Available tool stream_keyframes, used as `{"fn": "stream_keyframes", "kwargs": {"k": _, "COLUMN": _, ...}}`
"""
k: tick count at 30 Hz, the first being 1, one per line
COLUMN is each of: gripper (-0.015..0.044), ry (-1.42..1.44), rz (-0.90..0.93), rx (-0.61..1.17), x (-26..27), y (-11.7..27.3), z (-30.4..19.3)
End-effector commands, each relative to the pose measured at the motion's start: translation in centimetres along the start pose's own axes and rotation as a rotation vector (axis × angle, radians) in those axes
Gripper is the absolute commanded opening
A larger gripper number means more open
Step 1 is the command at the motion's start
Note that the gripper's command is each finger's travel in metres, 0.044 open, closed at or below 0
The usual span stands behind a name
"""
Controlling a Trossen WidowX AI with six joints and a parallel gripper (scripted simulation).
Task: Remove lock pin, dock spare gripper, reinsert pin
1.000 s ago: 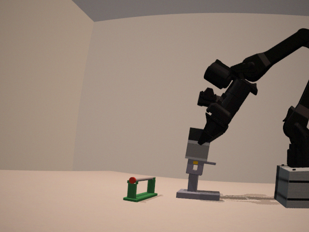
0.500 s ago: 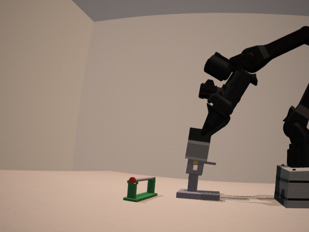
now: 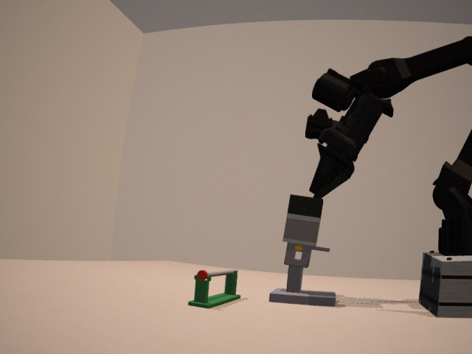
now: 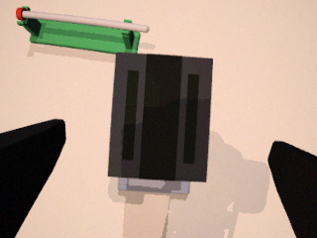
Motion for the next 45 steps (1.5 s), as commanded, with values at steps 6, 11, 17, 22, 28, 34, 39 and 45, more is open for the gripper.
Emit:
{"fn": "stream_keyframes", "kwargs": {"k": 6, "gripper": 0.044, "ry": -0.003, "rz": -0.001, "rx": 0.004, "x": 0.0, "y": 1.5, "z": 0.7}}
{"fn": "stream_keyframes", "kwargs": {"k": 11, "gripper": 0.044, "ry": -0.008, "rz": -0.004, "rx": 0.009, "x": -0.1, "y": 2.3, "z": 1.0}}
{"fn": "stream_keyframes", "kwargs": {"k": 17, "gripper": 0.044, "ry": -0.013, "rz": -0.006, "rx": 0.015, "x": -0.1, "y": 3.2, "z": 1.5}}
{"fn": "stream_keyframes", "kwargs": {"k": 22, "gripper": 0.044, "ry": -0.017, "rz": -0.008, "rx": 0.018, "x": -0.1, "y": 3.8, "z": 1.8}}
{"fn": "stream_keyframes", "kwargs": {"k": 28, "gripper": 0.044, "ry": -0.023, "rz": -0.012, "rx": 0.019, "x": -0.1, "y": 5.1, "z": 2.5}}
{"fn": "stream_keyframes", "kwargs": {"k": 34, "gripper": 0.044, "ry": -0.029, "rz": -0.016, "rx": 0.017, "x": -0.1, "y": 5.3, "z": 2.5}}
{"fn": "stream_keyframes", "kwargs": {"k": 39, "gripper": 0.0387, "ry": -0.029, "rz": -0.015, "rx": 0.021, "x": 0.4, "y": 5.3, "z": 2.5}}
{"fn": "stream_keyframes", "kwargs": {"k": 45, "gripper": 0.023, "ry": -0.032, "rz": -0.015, "rx": 0.046, "x": 4.9, "y": 5.7, "z": 2.1}}
Point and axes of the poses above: the point midway between the two fingers, 35 mm back from their tips, its own y axis back along the fingers, its own x axis across the jaws, z = x × y, the point moved 10 cm from there along y, back along the fingers, and after that the axes turned 1 degree about y, right-handed, at the moved point
